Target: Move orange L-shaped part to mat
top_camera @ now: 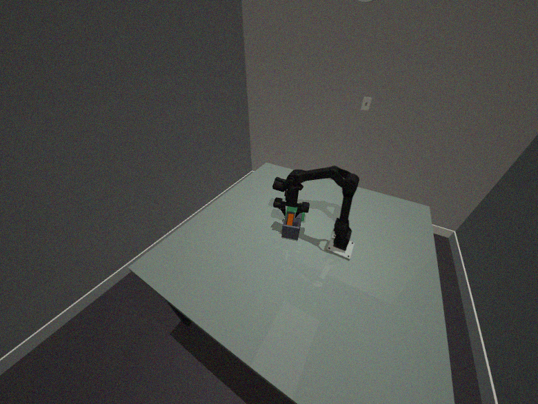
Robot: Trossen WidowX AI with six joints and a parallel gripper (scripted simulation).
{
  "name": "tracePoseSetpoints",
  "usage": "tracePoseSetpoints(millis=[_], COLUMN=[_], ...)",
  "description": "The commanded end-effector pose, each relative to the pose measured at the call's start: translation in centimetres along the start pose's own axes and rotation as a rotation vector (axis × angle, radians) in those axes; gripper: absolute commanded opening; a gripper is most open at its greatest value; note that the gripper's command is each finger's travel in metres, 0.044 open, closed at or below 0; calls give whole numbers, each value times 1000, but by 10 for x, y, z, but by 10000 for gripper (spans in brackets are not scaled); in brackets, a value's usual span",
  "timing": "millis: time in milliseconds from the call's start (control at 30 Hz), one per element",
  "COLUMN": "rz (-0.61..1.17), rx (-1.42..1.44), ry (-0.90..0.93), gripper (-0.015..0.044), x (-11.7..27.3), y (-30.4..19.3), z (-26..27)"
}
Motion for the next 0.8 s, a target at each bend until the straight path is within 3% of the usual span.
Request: tracePoseSetpoints(millis=[0,400,567,767], rz=[-1,-1,1,1], rx=[-5,-5,-1,-1], ry=[-13,-13,-4,-4], gripper=[280,280,149,109], x=[-11,-19,-16,-16], y=[0,0,0,0], z=[-1,-2,-1,-1])
Point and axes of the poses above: the point midway between the two fingers, 35 mm back from their tips, its own x axis back along the fingers, its own z axis across the jaws, y = z × x, the point moved 7 cm from there along x, back along the fingers, and after that the axes turned 5 degrees about -x, right-handed, at the moved point
